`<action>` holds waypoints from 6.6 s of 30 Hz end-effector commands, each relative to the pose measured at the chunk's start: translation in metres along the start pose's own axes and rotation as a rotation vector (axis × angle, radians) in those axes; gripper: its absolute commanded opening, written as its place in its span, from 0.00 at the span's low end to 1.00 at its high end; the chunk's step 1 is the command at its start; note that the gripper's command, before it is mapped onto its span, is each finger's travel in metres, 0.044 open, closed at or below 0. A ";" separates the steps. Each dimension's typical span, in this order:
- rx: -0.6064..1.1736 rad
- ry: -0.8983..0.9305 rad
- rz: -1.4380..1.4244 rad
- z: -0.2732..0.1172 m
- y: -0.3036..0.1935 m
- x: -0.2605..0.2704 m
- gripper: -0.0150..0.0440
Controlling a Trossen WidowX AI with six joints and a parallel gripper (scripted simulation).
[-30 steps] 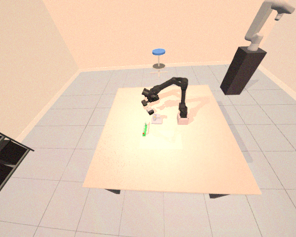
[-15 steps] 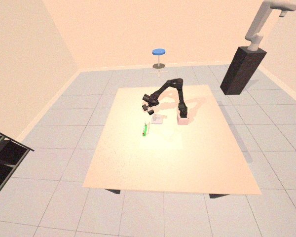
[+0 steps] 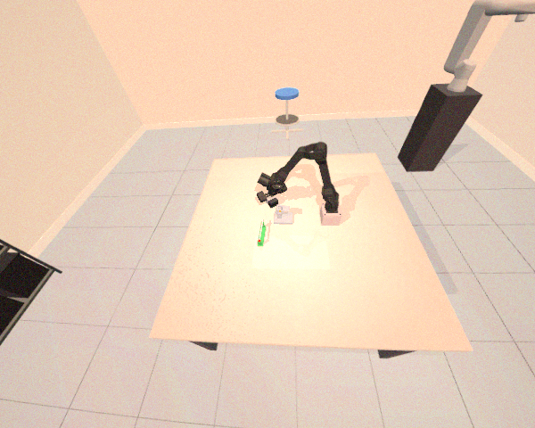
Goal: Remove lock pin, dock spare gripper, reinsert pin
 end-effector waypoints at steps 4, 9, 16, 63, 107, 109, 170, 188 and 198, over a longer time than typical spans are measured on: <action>0.006 0.000 -0.005 0.011 -0.008 -0.002 1.00; 0.006 0.000 -0.005 0.018 -0.012 -0.003 1.00; 0.006 0.000 -0.005 0.027 -0.018 -0.005 1.00; 0.005 0.001 -0.005 -0.056 0.031 0.008 0.25; 0.114 -0.244 -0.898 -0.102 -0.038 0.013 0.25; 0.121 -0.265 -0.979 -0.105 -0.043 0.013 0.25; 0.253 -0.759 -2.457 -0.172 -0.118 0.017 0.25; 0.253 -0.760 -2.458 -0.150 -0.129 0.018 0.25; 0.253 -0.760 -2.457 -0.137 -0.135 0.019 0.25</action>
Point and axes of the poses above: the point midway between the two fingers, 35 mm back from their tips, its own z axis out along the fingers, its own x axis across the jaws, y = z × x, the point moved 6 cm from there along -z, back along the fingers, and after that the axes turned 12 degrees about z, right-handed, at the moved point
